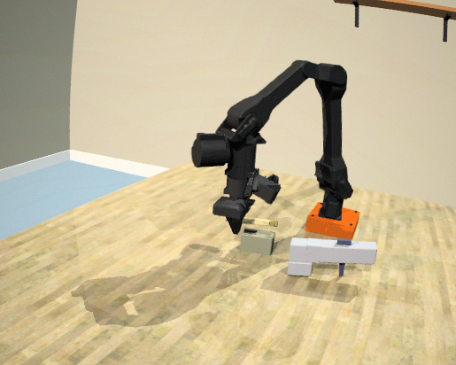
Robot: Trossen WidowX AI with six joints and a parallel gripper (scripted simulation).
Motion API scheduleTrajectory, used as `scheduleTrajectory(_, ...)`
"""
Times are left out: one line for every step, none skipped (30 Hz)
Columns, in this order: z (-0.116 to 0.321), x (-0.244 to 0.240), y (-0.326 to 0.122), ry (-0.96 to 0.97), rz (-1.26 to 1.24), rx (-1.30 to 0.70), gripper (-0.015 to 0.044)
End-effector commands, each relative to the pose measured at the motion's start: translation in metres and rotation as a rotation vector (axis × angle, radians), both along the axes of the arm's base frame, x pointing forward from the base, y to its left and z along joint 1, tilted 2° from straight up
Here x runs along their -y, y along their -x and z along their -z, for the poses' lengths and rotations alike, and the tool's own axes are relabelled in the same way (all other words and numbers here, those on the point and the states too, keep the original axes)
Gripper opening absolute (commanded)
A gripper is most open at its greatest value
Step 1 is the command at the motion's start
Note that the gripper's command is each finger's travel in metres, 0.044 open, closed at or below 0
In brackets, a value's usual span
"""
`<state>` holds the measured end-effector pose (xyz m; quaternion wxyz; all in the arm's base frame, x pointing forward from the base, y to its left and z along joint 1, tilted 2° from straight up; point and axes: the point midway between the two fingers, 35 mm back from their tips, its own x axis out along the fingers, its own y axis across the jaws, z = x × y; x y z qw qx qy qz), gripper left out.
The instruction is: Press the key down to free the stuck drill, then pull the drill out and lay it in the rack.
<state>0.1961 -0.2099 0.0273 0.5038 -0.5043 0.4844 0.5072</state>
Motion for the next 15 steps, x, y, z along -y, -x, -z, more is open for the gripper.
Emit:
scheduleTrajectory(0.004, -0.001, 0.001, 0.001, -0.005, -0.003, 0.0000)
scheduleTrajectory(0.005, -0.001, 0.001, 0.001, -0.005, -0.003, 0.0000)
scheduleTrajectory(0.005, -0.001, 0.001, 0.001, -0.005, -0.003, 0.0000)
scheduleTrajectory(0.006, -0.001, 0.001, 0.001, -0.005, -0.003, 0.0000)
scheduleTrajectory(0.007, -0.001, 0.001, 0.001, -0.005, -0.003, 0.0000)
scheduleTrajectory(0.009, -0.001, 0.001, 0.001, -0.005, -0.003, 0.0000)
scheduleTrajectory(0.010, 0.000, 0.000, 0.001, -0.005, -0.003, 0.0000)
scheduleTrajectory(0.011, 0.000, 0.000, 0.001, -0.005, -0.003, 0.0000)
scheduleTrajectory(0.012, 0.000, 0.000, 0.001, -0.005, -0.003, 0.0000)
scheduleTrajectory(0.013, 0.000, 0.000, 0.001, -0.005, -0.003, 0.0000)
scheduleTrajectory(0.014, 0.000, 0.000, 0.001, -0.005, -0.003, 0.0000)
scheduleTrajectory(0.015, 0.000, 0.000, 0.001, -0.005, -0.003, 0.0000)
scheduleTrajectory(0.016, 0.000, 0.000, 0.001, -0.005, -0.003, 0.0000)
scheduleTrajectory(0.017, 0.000, 0.000, 0.001, -0.005, -0.003, 0.0000)
scheduleTrajectory(0.018, 0.000, -0.001, 0.001, -0.005, -0.003, 0.0000)
